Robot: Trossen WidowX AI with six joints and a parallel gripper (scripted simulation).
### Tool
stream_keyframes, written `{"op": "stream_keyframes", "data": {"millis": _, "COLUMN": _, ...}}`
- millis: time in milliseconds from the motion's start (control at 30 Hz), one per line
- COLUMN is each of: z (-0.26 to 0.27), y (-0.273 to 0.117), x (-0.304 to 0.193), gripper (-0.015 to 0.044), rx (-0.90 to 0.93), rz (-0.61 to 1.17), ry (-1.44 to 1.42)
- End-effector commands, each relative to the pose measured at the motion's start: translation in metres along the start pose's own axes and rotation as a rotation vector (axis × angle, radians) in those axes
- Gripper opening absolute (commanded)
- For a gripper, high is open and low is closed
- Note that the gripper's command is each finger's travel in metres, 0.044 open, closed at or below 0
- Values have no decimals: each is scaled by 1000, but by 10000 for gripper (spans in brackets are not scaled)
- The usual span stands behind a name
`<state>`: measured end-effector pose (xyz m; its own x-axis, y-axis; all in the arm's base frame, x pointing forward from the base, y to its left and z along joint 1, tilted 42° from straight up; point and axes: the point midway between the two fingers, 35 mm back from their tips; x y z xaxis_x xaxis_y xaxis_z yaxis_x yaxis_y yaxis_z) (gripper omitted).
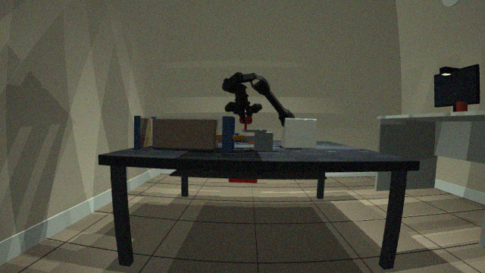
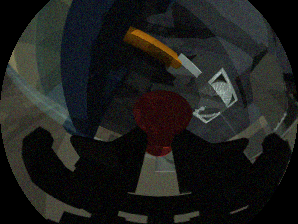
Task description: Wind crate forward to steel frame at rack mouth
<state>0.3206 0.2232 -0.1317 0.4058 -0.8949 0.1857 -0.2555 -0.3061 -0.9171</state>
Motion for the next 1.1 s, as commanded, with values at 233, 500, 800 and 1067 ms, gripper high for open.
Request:
{"op": "stream_keyframes", "data": {"millis": 233, "z": 0, "y": 14, "x": -31, "gripper": 0, "rx": 2, "rz": 23, "ry": -21}}
{"op": "stream_keyframes", "data": {"millis": 500, "z": -3, "y": 18, "x": -42, "gripper": 0, "rx": 2, "rz": 24, "ry": -21}}
{"op": "stream_keyframes", "data": {"millis": 800, "z": -8, "y": 23, "x": -55, "gripper": 0, "rx": 2, "rz": 25, "ry": -22}}
{"op": "stream_keyframes", "data": {"millis": 1067, "z": -14, "y": 28, "x": -66, "gripper": 0, "rx": 1, "rz": 26, "ry": -22}}
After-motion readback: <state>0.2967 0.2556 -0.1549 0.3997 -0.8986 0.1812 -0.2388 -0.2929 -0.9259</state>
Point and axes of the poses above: the point midway between the two fingers, 35 mm back from their tips, its own y axis out along the fingers, its own z axis across the jaws, x = y × z, and after that the axes turned 4 degrees about -y, right-handed
